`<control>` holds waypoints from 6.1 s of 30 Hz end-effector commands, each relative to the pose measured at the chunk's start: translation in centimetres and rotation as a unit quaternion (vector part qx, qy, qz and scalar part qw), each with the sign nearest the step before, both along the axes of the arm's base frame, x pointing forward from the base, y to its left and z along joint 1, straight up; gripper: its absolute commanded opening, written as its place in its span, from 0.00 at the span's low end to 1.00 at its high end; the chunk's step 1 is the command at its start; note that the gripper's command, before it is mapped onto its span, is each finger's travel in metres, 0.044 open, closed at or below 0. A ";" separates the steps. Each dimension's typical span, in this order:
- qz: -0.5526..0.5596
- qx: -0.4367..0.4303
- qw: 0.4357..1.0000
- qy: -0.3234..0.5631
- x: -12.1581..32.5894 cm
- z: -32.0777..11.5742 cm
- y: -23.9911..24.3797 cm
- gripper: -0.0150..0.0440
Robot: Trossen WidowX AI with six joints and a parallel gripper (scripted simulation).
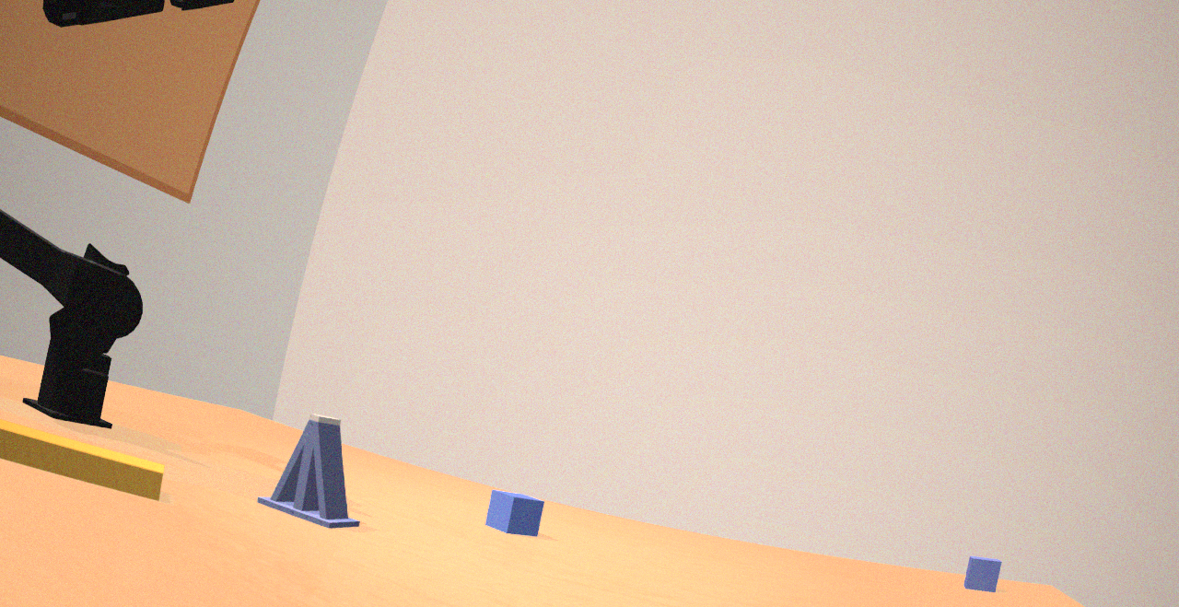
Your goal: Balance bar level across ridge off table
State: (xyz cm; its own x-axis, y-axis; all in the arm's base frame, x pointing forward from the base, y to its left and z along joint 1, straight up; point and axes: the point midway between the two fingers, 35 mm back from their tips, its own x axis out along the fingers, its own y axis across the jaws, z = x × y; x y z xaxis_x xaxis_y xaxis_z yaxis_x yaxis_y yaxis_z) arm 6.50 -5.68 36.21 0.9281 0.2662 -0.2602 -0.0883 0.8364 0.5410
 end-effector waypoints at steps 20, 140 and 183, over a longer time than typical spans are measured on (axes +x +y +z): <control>-0.026 -0.185 0.982 0.034 1.9 -0.4 2.6 0.79; 0.441 -0.480 0.654 0.385 11.7 -28.8 -13.2 0.79; 0.439 -0.479 0.654 0.388 11.7 -31.4 -13.3 0.52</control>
